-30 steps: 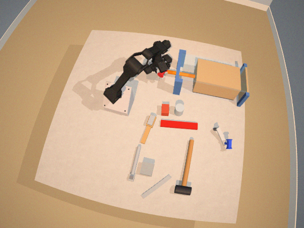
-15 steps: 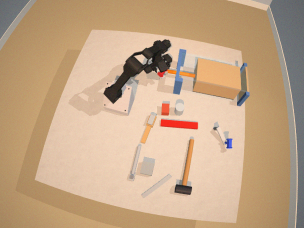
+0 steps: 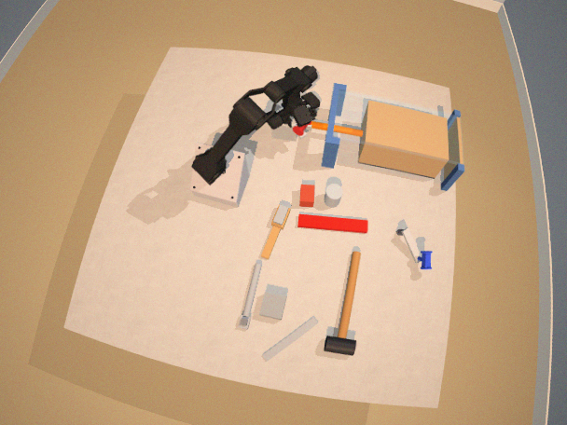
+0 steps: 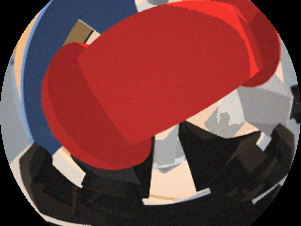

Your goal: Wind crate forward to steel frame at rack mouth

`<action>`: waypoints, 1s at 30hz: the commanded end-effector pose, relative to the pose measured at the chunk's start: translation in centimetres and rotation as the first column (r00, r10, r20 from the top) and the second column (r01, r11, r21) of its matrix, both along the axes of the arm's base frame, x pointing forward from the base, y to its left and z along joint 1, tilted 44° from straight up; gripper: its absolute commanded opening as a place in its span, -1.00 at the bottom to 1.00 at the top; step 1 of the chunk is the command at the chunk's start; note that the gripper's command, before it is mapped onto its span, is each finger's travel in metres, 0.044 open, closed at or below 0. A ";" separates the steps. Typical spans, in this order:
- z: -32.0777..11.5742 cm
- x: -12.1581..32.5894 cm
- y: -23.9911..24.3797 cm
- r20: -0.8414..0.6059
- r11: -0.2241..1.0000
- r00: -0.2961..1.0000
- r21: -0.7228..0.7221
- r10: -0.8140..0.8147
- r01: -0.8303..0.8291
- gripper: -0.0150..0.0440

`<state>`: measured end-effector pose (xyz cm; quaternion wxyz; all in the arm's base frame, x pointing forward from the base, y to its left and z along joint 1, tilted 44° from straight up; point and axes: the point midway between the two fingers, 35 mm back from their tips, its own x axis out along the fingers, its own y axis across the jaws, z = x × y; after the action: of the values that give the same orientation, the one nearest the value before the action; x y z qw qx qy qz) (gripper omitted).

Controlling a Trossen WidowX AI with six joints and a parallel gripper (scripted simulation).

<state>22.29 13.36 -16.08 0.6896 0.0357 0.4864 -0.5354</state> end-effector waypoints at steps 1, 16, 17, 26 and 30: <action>-0.2 -0.2 -0.3 0.022 0.999 0.999 -0.003 -0.032 0.032 -0.49; -0.1 -0.3 -0.4 0.052 0.998 0.996 -0.007 -0.066 0.067 -0.49; -0.1 -0.3 -0.4 0.052 0.998 0.996 -0.007 -0.066 0.067 -0.49; -0.3 0.1 -0.2 -0.013 1.000 1.000 0.002 0.007 -0.007 -0.49; -0.4 0.2 -0.2 -0.030 1.000 0.999 0.006 0.027 -0.027 -0.49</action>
<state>22.25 13.37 -16.05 0.6883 0.0349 0.4896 -0.5341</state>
